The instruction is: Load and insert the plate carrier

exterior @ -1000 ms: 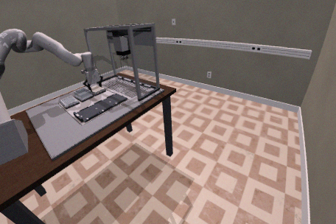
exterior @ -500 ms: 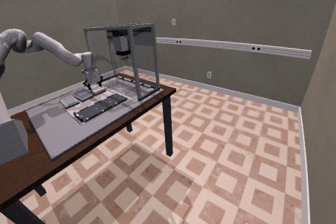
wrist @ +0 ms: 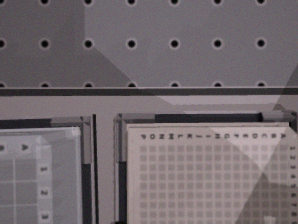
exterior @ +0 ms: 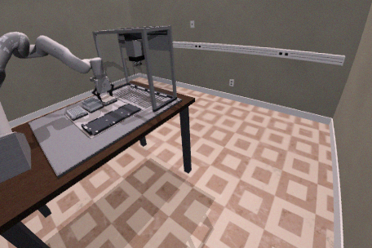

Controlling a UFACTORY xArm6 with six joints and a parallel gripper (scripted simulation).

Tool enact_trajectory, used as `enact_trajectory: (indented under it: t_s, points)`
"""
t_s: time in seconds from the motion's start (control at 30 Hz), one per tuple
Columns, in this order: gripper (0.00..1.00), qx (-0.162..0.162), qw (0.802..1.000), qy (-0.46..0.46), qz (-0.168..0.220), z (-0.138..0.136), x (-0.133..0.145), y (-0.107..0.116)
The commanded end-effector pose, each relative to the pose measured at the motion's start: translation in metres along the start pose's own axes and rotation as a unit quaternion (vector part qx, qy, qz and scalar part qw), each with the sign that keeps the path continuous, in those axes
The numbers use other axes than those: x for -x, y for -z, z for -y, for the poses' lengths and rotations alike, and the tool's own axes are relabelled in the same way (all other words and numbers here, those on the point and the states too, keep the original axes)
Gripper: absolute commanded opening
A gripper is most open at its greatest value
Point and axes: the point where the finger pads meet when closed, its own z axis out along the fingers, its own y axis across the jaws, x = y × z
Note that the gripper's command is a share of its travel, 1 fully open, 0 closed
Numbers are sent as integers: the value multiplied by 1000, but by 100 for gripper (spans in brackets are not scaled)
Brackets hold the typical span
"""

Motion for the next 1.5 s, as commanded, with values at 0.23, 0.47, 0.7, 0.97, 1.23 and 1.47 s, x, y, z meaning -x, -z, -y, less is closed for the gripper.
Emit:
enact_trajectory:
  t_s: [0.23, 0.47, 0.7, 0.97, 1.23, 1.47]
  points:
    - [0, 2, 1000, 0, 0, -2, 0, 2]
    - [0, 2, 1000, 0, 0, -2, 0, 3]
    - [0, 2, 1000, 0, 0, -2, 0, 8]
    - [0, 2, 1000, 0, 0, -2, 0, 12]
    - [0, 2, 1000, 0, 0, -2, 0, 17]
    - [0, 2, 1000, 0, 0, -2, 0, 22]
